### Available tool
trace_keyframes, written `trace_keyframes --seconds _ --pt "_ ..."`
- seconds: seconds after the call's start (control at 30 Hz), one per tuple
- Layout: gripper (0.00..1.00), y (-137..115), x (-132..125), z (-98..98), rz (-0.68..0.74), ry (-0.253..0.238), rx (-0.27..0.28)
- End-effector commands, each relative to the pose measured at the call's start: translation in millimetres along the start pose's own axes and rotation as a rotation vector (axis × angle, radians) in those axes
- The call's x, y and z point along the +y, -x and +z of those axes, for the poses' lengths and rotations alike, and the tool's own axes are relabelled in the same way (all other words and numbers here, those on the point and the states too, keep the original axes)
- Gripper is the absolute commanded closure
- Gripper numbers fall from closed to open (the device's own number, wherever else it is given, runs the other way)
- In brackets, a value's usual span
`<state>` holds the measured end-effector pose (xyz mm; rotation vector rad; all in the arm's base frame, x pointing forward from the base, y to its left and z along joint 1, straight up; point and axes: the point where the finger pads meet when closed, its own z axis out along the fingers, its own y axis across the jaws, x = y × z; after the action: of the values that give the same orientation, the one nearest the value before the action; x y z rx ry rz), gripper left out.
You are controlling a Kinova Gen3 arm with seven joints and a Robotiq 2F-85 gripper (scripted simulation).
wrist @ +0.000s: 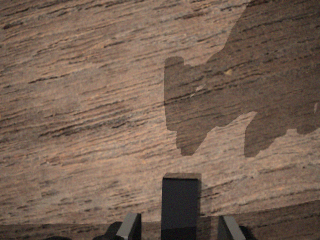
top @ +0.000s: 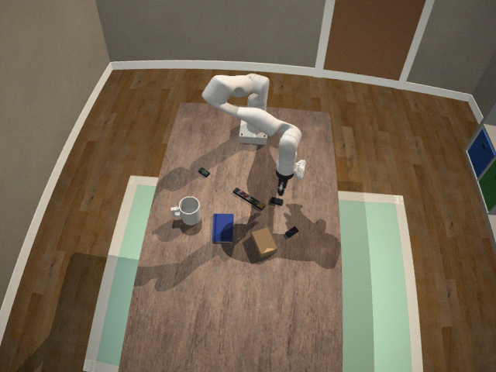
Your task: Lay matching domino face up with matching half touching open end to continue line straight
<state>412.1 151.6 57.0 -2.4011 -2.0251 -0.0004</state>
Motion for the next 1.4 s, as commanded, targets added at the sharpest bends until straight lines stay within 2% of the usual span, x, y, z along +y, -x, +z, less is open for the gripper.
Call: trace_keyframes --seconds 0.0,0.4,1.37 --pt "0.52 -0.2 0.4 0.1 0.000 0.002 0.000" --pt "0.52 -0.2 0.5 9.6 0.000 0.002 0.001" --pt "0.52 -0.3 0.7 62.4 0.000 0.002 0.001"
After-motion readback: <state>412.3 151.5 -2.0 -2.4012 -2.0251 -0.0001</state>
